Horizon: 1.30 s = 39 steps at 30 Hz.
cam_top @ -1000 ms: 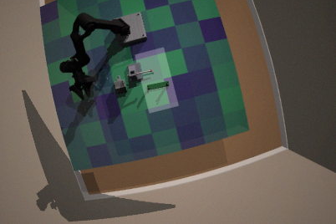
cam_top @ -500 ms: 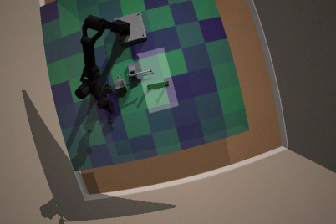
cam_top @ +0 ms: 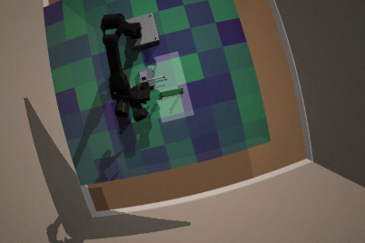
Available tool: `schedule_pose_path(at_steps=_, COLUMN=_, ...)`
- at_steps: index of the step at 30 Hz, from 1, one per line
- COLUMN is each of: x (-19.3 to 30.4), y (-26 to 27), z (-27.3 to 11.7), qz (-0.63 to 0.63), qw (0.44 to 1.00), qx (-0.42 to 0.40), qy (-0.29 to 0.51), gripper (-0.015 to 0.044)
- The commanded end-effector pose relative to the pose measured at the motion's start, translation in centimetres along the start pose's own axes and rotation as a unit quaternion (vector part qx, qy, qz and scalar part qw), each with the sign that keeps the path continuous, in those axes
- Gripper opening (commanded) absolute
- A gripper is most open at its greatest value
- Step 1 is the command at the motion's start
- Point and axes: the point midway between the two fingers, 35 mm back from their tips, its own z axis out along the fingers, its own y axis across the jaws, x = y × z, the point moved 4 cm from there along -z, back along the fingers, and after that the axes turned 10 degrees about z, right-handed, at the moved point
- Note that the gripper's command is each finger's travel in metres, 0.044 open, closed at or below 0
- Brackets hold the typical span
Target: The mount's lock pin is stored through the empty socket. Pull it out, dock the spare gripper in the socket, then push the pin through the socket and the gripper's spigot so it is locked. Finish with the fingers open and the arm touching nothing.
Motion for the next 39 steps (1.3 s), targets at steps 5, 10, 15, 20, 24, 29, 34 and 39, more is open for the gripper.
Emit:
schedule_pose_path(at_steps=5, x=-9.7, y=3.6, z=-3.4, qz=0.085, qw=0.978, qx=-0.172, qy=0.086, gripper=0.03)
schedule_pose_path(at_steps=10, x=-13.1, y=6.0, z=-6.2, qz=0.098, qw=0.955, qx=-0.234, qy=0.151, gripper=0.03)
schedule_pose_path(at_steps=15, x=-13.7, y=6.5, z=-6.9, qz=0.099, qw=0.95, qx=-0.245, qy=0.166, gripper=0.03)
schedule_pose_path(at_steps=20, x=-13.7, y=6.6, z=-6.7, qz=0.099, qw=0.95, qx=-0.245, qy=0.166, gripper=0.03)
schedule_pose_path(at_steps=24, x=-13.1, y=7.9, z=-4.8, qz=0.099, qw=0.95, qx=-0.245, qy=0.166, gripper=0.03)
schedule_pose_path(at_steps=29, x=-12.0, y=10.6, z=-1.6, qz=0.099, qw=0.95, qx=-0.246, qy=0.166, gripper=0.03)
schedule_pose_path(at_steps=34, x=-12.0, y=10.9, z=-1.3, qz=0.099, qw=0.95, qx=-0.246, qy=0.166, gripper=0.03)
schedule_pose_path(at_steps=39, x=-11.8, y=11.3, z=-0.6, qz=0.099, qw=0.95, qx=-0.246, qy=0.166, gripper=0.03)
